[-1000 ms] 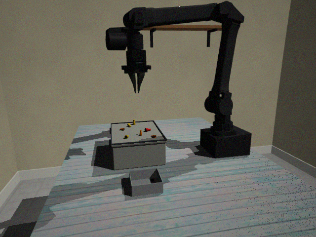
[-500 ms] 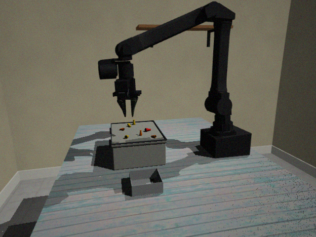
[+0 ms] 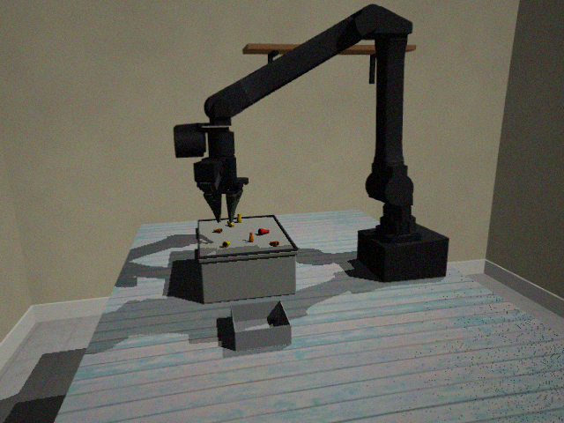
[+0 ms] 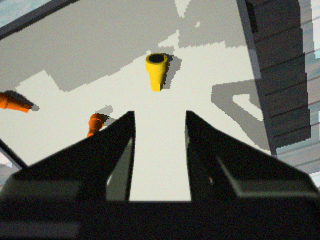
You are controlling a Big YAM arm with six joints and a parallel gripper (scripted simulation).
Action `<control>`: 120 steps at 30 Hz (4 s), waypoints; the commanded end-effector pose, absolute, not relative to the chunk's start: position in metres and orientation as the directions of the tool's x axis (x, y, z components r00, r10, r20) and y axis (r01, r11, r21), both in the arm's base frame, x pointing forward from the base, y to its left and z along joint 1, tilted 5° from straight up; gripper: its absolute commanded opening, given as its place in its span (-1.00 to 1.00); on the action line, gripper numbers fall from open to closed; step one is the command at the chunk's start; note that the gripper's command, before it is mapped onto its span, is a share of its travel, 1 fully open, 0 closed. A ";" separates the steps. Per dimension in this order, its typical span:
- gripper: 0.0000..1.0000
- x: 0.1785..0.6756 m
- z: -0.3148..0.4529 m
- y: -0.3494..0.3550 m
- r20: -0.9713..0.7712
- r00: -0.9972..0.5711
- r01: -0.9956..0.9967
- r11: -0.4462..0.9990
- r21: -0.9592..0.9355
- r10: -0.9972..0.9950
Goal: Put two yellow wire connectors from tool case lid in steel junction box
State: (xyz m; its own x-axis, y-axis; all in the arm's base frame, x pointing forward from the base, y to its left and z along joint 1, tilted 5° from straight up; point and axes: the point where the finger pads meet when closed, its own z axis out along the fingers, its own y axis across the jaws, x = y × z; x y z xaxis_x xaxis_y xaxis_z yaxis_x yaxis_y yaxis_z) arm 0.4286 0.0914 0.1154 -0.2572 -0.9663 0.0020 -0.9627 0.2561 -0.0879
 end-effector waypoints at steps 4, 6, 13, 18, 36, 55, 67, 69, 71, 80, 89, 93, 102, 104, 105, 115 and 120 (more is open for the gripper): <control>-0.45 0.438 0.084 0.100 -0.009 -0.250 -0.962 0.250 -0.106 -0.968; -0.45 0.438 0.084 0.100 -0.009 -0.250 -0.962 0.250 -0.106 -0.968; -0.45 0.435 0.085 0.100 -0.009 -0.245 -0.964 0.245 -0.108 -0.969; -0.45 0.437 0.090 0.100 -0.015 -0.244 -0.963 0.244 -0.119 -0.970; -0.45 0.438 0.089 0.100 -0.012 -0.243 -0.963 0.243 -0.115 -0.970; -0.45 0.438 0.088 0.101 -0.012 -0.252 -0.961 0.252 -0.112 -0.968; -0.45 0.435 0.059 0.096 -0.001 -0.256 -0.962 0.255 -0.092 -0.967; -0.45 0.435 0.058 0.096 0.001 -0.257 -0.963 0.256 -0.090 -0.967; -0.45 0.435 0.058 0.095 0.000 -0.257 -0.962 0.256 -0.091 -0.966; -0.83 0.438 0.069 0.095 -0.011 -0.257 -0.960 0.257 -0.111 -0.966; -0.83 0.439 0.073 0.095 -0.014 -0.257 -0.959 0.257 -0.118 -0.966; -0.83 0.439 0.072 0.095 -0.013 -0.257 -0.960 0.257 -0.115 -0.966; -0.83 0.438 0.069 0.095 -0.010 -0.257 -0.960 0.257 -0.109 -0.966; -0.83 0.438 0.069 0.095 -0.010 -0.257 -0.960 0.257 -0.109 -0.966; -0.83 0.438 0.069 0.095 -0.009 -0.257 -0.960 0.257 -0.109 -0.966; -0.83 0.438 0.068 0.095 -0.009 -0.257 -0.960 0.257 -0.108 -0.966; -0.83 0.438 0.068 0.095 -0.009 -0.257 -0.960 0.257 -0.108 -0.966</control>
